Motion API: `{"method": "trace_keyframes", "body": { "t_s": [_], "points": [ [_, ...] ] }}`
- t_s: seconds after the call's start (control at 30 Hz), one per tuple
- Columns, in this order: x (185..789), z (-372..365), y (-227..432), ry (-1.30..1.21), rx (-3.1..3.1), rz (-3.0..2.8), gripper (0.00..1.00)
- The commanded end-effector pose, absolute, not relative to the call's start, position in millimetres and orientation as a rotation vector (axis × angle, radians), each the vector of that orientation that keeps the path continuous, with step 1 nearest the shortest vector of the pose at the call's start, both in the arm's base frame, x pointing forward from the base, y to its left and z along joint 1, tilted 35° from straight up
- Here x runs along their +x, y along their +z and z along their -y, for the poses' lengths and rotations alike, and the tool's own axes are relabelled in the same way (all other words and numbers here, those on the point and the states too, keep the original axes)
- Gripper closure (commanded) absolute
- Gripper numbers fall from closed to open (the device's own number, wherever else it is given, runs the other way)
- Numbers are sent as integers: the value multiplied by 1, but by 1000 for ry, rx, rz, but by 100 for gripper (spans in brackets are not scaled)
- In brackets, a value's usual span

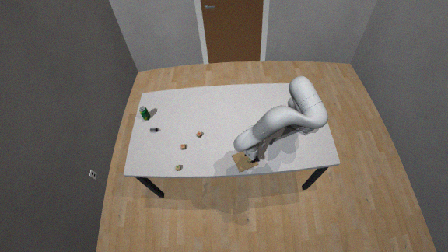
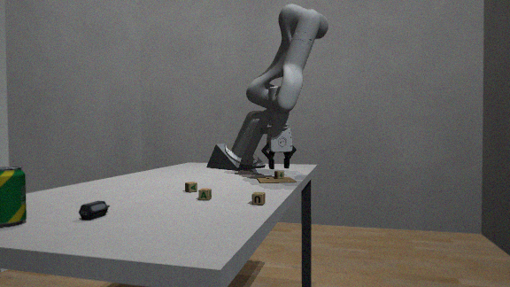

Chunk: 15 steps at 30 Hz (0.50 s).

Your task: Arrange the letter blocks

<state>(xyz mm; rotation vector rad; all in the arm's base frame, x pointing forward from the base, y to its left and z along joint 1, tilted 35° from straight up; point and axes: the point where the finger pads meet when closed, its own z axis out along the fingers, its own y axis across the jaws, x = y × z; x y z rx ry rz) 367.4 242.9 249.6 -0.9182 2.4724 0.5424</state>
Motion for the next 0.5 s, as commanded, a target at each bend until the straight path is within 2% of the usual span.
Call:
{"method": "trace_keyframes", "body": {
  "t_s": [0.0,0.47],
  "points": [
    [368,-244,249,542,-918,-2471,31],
    [374,-254,232,542,-918,-2471,31]
  ]
}}
